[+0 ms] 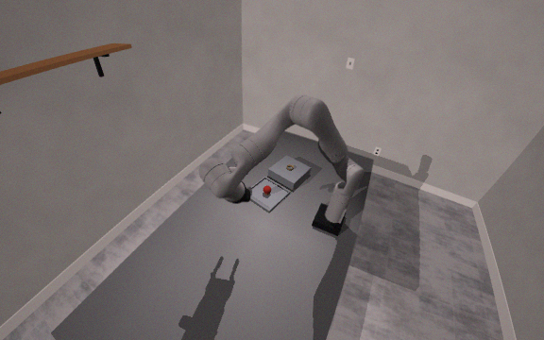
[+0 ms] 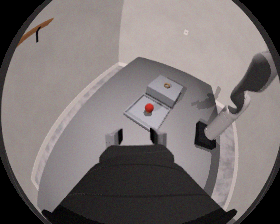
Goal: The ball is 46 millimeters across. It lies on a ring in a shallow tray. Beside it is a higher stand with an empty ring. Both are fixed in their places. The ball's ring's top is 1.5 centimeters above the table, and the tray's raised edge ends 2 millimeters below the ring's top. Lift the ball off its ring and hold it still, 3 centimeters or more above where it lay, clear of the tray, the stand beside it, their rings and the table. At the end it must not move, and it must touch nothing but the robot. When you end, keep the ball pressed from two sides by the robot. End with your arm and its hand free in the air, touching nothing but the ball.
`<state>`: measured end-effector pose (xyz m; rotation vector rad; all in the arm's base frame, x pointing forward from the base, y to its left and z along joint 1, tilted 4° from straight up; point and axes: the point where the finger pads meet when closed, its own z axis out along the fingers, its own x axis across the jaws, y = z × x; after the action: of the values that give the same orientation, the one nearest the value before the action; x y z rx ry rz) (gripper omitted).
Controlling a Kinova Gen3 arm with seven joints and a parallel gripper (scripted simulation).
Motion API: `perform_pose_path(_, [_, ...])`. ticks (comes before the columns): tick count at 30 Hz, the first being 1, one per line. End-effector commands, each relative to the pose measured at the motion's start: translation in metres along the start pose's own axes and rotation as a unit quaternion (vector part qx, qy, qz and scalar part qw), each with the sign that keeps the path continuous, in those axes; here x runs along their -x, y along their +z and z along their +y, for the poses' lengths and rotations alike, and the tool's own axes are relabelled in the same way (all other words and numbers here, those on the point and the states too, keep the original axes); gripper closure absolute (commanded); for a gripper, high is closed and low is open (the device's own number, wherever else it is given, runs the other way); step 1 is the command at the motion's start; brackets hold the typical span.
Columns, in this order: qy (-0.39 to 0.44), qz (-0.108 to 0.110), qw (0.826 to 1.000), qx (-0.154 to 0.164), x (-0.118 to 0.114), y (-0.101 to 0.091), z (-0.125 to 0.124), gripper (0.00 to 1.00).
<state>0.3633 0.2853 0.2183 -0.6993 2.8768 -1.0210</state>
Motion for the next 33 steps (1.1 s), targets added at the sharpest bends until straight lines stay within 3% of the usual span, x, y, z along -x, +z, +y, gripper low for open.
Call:
perform_pose_path(1, [0.026, 0.008, 1.000, 0.009, 0.001, 0.012, -0.011, 0.00])
perform_pose_path(5, [0.092, 0.025, 0.995, 0.037, 0.000, 0.040, -0.023, 0.00])
perform_pose_path(7, [0.092, 0.025, 0.995, 0.037, 0.000, 0.040, -0.023, 0.00])
perform_pose_path(9, [0.135, 0.037, 0.989, 0.054, -0.002, 0.058, -0.030, 0.00])
perform_pose_path(12, [0.214, 0.059, 0.972, 0.083, -0.006, 0.088, -0.042, 0.00])
perform_pose_path(15, [0.305, 0.084, 0.942, 0.112, -0.014, 0.119, -0.054, 0.00])
perform_pose_path(18, [0.402, 0.112, 0.898, 0.140, -0.023, 0.150, -0.067, 0.00])
perform_pose_path(22, [0.531, 0.148, 0.817, 0.169, -0.037, 0.188, -0.082, 0.00])
perform_pose_path(24, [0.531, 0.148, 0.817, 0.169, -0.037, 0.188, -0.082, 0.00])
perform_pose_path(33, [0.743, 0.202, 0.607, 0.196, -0.065, 0.247, -0.114, 0.00])
